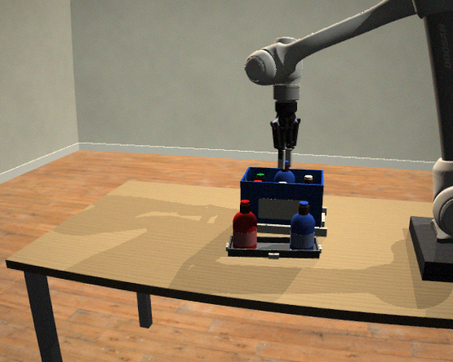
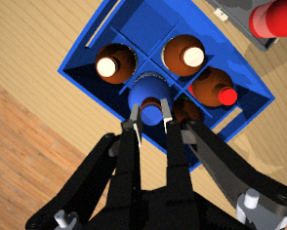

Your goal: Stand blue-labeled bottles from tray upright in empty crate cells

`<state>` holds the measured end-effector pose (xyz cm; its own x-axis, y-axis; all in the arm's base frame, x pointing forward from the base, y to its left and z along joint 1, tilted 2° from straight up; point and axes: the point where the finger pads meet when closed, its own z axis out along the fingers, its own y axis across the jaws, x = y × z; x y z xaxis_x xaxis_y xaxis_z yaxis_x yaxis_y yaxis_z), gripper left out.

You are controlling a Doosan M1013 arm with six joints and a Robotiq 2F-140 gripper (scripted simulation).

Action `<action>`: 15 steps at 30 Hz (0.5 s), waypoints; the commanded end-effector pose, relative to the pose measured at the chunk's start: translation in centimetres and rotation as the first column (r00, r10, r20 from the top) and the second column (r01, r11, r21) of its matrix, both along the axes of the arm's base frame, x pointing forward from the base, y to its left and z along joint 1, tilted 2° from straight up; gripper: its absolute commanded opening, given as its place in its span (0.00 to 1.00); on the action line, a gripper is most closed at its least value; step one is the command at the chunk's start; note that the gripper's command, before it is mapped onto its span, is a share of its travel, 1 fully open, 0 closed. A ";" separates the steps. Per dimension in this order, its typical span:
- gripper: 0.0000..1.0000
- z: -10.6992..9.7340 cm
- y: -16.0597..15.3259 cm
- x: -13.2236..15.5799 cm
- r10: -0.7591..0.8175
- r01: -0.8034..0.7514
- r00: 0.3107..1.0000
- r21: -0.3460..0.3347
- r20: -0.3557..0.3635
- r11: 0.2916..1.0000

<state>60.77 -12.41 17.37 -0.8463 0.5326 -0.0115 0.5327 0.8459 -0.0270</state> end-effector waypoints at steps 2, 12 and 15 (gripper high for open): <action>0.00 -0.3 0.0 0.0 0.000 0.000 1.000 0.000 0.000 1.000; 0.00 -1.5 0.0 0.0 0.000 0.000 1.000 0.000 0.000 1.000; 0.00 -1.7 0.0 0.0 0.000 0.000 1.000 0.000 0.000 1.000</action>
